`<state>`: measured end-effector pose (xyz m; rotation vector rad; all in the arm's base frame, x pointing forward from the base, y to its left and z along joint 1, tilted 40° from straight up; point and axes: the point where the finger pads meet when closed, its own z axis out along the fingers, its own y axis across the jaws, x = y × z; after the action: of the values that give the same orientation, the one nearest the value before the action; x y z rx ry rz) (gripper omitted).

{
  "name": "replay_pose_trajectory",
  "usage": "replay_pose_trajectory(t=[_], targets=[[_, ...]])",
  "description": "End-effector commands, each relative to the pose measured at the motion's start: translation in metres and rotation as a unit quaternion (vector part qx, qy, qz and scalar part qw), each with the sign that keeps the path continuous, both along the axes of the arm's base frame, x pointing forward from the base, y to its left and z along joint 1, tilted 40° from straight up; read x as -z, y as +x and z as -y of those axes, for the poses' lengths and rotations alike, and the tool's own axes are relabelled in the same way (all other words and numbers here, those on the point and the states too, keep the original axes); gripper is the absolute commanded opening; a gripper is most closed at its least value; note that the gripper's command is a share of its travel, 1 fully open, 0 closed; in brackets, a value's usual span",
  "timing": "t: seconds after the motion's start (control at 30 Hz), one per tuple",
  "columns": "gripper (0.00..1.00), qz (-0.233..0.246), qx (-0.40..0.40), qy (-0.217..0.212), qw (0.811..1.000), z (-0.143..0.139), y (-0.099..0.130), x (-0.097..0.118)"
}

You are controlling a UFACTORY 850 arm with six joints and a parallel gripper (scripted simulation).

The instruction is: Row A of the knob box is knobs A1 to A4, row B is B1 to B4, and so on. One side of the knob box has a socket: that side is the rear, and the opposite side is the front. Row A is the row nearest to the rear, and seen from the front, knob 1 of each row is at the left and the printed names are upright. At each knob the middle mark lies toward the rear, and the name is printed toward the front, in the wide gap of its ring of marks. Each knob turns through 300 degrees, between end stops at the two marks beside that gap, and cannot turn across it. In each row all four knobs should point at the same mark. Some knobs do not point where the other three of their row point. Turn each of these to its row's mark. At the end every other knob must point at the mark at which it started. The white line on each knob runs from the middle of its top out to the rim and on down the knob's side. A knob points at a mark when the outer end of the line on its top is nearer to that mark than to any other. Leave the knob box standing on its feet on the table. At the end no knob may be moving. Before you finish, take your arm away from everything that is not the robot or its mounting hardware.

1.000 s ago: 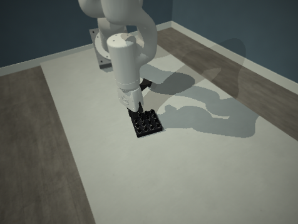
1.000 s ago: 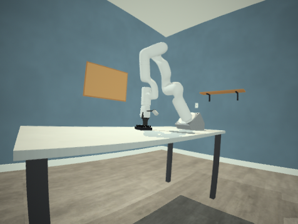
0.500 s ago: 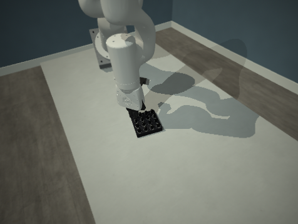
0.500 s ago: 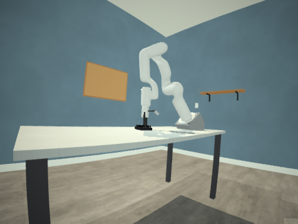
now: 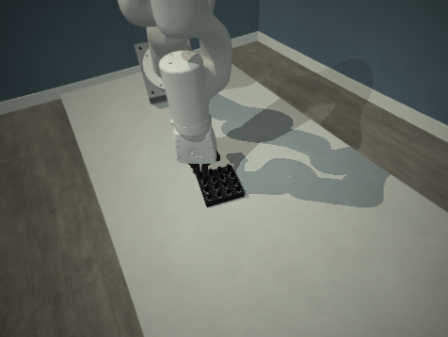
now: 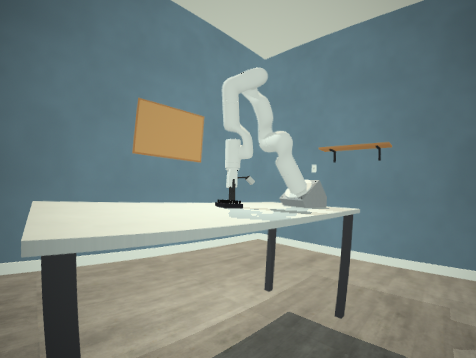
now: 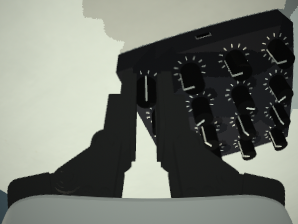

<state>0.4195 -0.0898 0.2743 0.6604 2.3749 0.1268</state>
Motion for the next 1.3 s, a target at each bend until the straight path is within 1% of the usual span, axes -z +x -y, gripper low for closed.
replay_pose_trajectory(t=[0.0,0.23,0.43,0.5,0.87,1.27], targets=[[0.08,0.003,-0.022,-0.036,0.999,0.0,0.0003,-0.0003],[0.08,-0.003,-0.073,-0.078,0.994,0.0,0.0003,-0.0003],[0.08,-0.007,-0.107,-0.105,0.989,0.0,0.0003,-0.0003],[0.08,-0.007,-0.107,-0.105,0.989,0.0,0.0003,-0.0003],[0.08,-0.011,-0.143,-0.135,0.98,0.0,0.0003,-0.0003],[0.08,-0.012,-0.152,-0.142,0.978,0.0,0.0003,-0.0003]])
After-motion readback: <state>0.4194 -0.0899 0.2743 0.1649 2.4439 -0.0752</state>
